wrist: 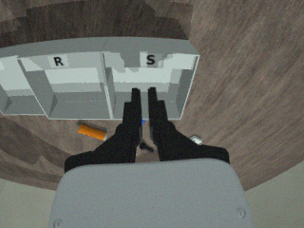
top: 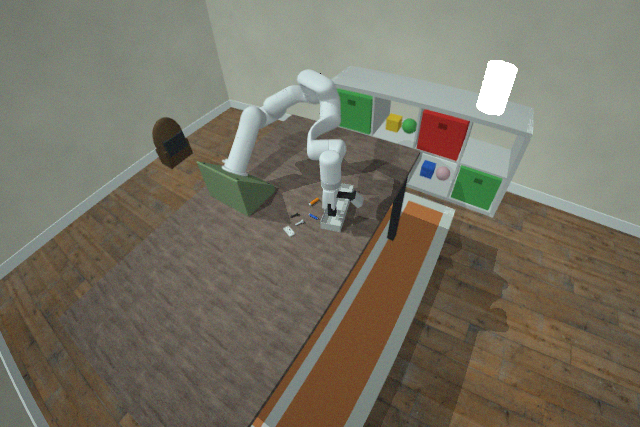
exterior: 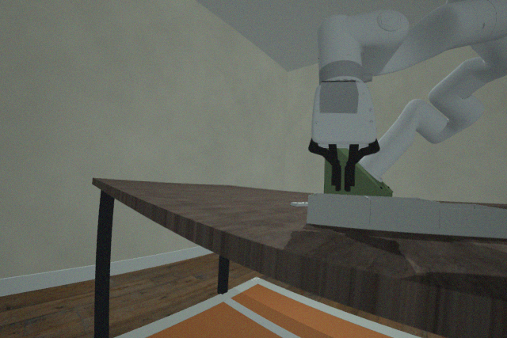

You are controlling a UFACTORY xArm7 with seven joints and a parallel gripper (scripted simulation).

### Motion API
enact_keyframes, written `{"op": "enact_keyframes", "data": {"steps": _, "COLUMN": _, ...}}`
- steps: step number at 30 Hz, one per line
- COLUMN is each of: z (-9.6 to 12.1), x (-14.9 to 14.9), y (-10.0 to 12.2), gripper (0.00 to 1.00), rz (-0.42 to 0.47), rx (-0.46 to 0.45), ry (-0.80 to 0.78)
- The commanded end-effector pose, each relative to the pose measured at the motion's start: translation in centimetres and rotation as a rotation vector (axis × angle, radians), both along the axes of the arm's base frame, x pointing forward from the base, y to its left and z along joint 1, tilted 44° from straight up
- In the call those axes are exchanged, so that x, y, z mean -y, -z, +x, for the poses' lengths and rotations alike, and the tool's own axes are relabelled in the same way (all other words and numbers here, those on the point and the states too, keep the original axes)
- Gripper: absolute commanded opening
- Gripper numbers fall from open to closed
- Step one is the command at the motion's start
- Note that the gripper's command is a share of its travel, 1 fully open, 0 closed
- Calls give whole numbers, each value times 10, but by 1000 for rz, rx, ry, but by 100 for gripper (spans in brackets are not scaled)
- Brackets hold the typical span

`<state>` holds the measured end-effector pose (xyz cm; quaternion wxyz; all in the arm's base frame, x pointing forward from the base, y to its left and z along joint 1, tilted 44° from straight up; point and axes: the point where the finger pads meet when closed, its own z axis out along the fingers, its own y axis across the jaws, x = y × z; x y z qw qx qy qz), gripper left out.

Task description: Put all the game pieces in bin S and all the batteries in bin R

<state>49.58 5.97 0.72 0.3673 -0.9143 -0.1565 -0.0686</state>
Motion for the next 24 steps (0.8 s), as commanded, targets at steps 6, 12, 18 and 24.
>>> {"op": "enact_keyframes", "data": {"steps": 6, "z": 2, "x": -9, "y": 11, "gripper": 7, "rz": -2, "rx": 4, "ry": 4}}
{"op": "enact_keyframes", "data": {"steps": 12, "z": 2, "x": -19, "y": 22, "gripper": 7, "rz": -2, "rx": 4, "ry": 4}}
{"op": "enact_keyframes", "data": {"steps": 18, "z": 2, "x": -19, "y": 22, "gripper": 7, "rz": -2, "rx": 4, "ry": 4}}
{"op": "enact_keyframes", "data": {"steps": 24, "z": 2, "x": -19, "y": 22, "gripper": 7, "rz": -2, "rx": 4, "ry": 4}}
